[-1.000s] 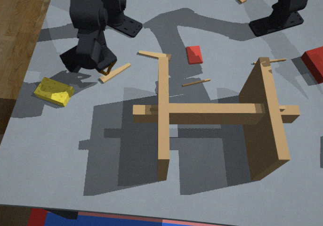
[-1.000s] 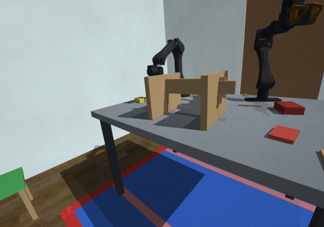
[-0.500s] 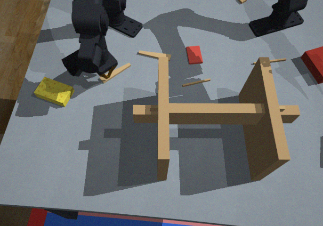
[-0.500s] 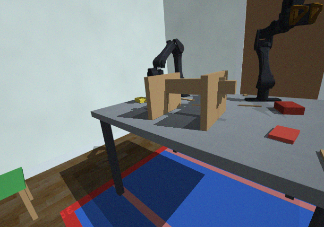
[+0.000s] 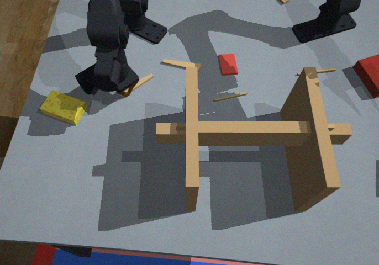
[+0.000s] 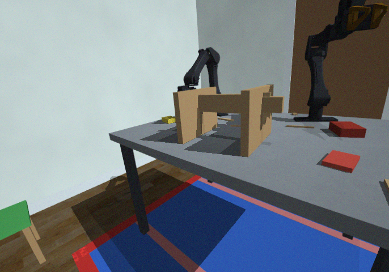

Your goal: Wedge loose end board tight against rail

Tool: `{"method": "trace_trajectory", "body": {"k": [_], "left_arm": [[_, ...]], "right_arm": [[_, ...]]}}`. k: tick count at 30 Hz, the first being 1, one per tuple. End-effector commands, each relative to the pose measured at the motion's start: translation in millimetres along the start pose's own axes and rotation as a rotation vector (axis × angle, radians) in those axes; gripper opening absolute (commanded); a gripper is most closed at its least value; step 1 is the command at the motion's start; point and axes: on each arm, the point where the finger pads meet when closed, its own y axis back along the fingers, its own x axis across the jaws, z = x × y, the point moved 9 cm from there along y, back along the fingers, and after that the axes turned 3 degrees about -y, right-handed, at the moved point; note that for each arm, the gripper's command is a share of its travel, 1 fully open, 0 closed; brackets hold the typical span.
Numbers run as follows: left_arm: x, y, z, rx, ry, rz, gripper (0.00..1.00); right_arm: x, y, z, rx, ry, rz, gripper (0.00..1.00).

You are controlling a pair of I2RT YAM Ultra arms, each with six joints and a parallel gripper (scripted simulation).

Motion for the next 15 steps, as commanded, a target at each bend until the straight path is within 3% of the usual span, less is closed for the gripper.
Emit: {"method": "trace_trajectory", "body": {"k": [1,5,6,15], "left_arm": [[-0.3,3.2,18.7,-0.060,-0.004,0.001,0.40],[-0.3,3.2,18.7,-0.060,-0.004,0.001,0.40],[-0.3,3.2,18.7,-0.060,-0.004,0.001,0.40],[-0.3,3.2,18.7,-0.060,-0.004,0.001,0.40]], "right_arm": [[9.2,14.7,10.7,-0.068,-0.008,0.061,0.37],[12.1,19.1,13.3,-0.083,-0.010,0.078,0.37],[12.1,19.6,13.3,-0.084,-0.009,0.079,0.02],[12.1,19.6,13.3,-0.085,-0.008,0.079,0.02]]}}
